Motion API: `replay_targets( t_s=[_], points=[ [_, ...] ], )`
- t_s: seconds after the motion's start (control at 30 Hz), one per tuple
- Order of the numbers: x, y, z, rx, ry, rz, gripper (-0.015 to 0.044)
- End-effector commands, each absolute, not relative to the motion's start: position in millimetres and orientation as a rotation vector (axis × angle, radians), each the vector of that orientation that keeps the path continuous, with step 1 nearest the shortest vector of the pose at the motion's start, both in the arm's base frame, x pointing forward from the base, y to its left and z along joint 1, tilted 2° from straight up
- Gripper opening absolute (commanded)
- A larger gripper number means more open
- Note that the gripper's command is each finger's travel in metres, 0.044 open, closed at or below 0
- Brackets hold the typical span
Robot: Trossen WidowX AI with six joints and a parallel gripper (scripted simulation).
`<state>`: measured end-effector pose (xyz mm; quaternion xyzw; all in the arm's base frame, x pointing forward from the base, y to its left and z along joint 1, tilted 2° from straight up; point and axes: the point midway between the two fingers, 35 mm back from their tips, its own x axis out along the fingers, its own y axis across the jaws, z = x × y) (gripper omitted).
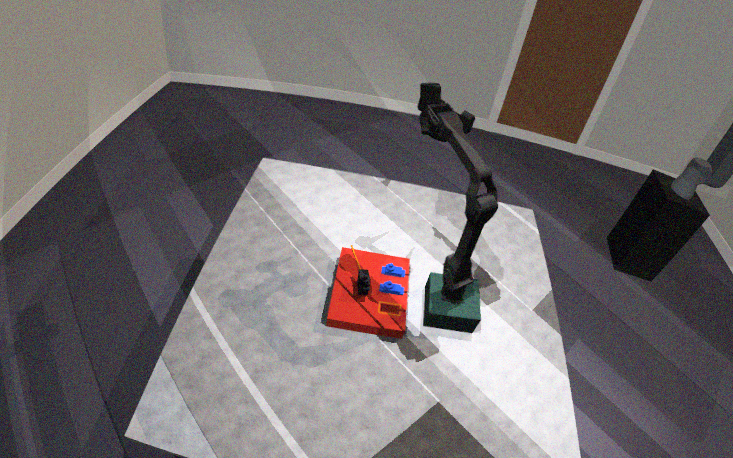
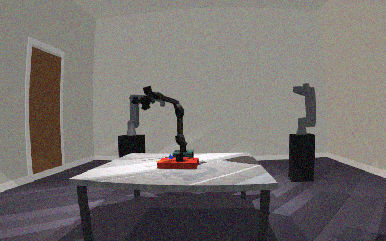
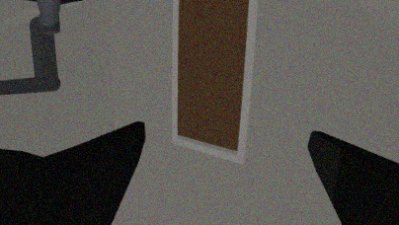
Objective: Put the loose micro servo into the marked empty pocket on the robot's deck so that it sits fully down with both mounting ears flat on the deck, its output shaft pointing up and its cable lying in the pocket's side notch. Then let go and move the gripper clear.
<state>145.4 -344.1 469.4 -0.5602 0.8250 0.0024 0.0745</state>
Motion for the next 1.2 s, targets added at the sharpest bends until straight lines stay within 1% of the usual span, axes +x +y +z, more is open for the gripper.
replay_targets(
  t_s=[0.0,0.33,0.67,0.9,1.17],
  points=[
    [176,-340,448,-1.788,2.341,0.055,0.0440],
    [254,-307,382,-1.987,1.965,0.240,0.0440],
    [315,-243,308,-2.053,1.594,0.485,0.0440],
    [340,-182,255,-2.016,1.362,0.683,0.0440],
    [345,-105,198,-1.900,1.151,0.934,0.0440]
  ],
)
